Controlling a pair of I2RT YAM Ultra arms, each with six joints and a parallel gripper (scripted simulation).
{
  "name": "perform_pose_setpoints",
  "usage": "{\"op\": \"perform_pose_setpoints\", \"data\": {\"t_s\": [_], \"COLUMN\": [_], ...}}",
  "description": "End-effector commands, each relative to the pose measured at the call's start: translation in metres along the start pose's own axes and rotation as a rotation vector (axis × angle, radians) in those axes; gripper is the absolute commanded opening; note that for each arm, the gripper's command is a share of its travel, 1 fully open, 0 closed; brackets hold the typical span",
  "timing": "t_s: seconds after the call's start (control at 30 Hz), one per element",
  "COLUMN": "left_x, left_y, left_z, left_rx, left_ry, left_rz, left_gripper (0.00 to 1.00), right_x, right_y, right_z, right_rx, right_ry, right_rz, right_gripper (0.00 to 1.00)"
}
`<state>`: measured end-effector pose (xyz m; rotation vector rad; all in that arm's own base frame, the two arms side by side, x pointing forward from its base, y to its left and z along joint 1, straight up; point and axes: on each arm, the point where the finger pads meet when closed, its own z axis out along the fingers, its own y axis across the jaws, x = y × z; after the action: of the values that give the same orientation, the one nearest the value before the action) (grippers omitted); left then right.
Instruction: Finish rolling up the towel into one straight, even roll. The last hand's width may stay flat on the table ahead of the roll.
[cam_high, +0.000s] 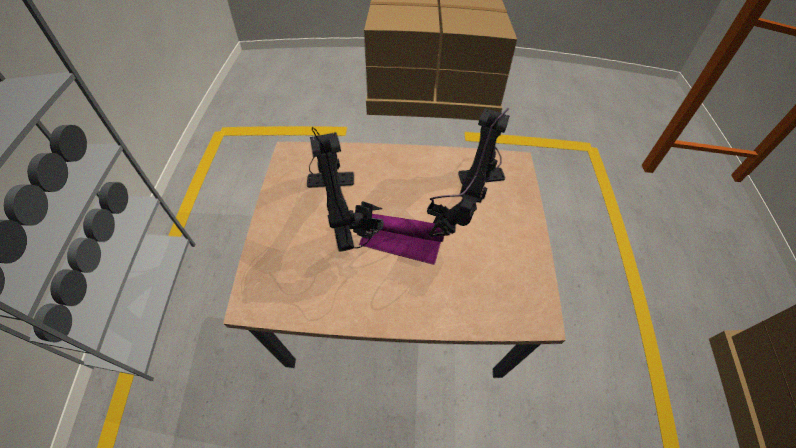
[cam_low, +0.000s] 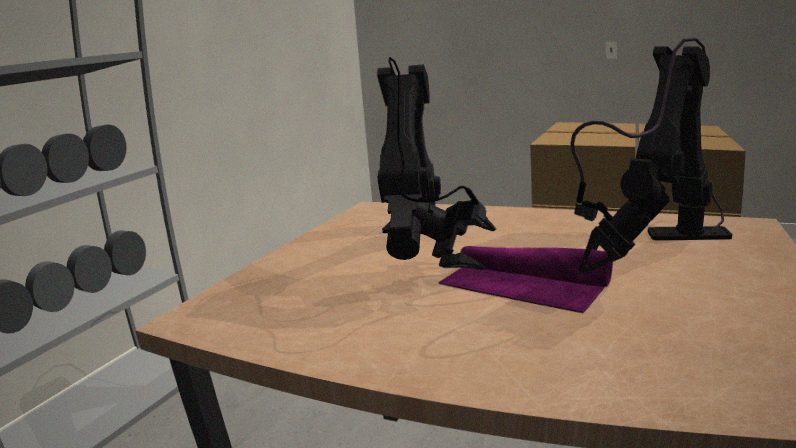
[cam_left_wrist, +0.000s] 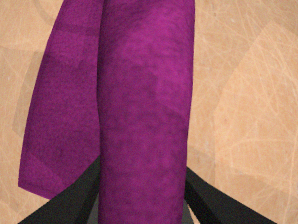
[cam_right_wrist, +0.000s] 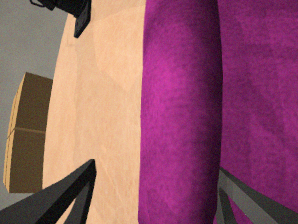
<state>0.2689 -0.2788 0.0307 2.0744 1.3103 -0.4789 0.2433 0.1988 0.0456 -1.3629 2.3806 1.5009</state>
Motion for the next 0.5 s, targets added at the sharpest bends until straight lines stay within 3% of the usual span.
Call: {"op": "perform_pose_setpoints", "data": {"t_s": [0.0,0.47], "left_x": [-0.007,-0.008], "left_y": [0.008,0.009], "left_z": [0.001,-0.001], "left_rx": [0.020,0.229], "left_ry": [-0.013,-0.010], "left_rz": [-0.015,-0.186], "left_gripper": [0.36,0.36], "right_x": [-0.005,-0.005], "right_y": [-0.002,-0.001], "right_z": [-0.023,-0.069], "right_rx": [0.013,0.016], "right_ry": [-0.007,-0.007], "right_rz": [-0.023,-0.025], "right_gripper": [0.85,0.85]}}
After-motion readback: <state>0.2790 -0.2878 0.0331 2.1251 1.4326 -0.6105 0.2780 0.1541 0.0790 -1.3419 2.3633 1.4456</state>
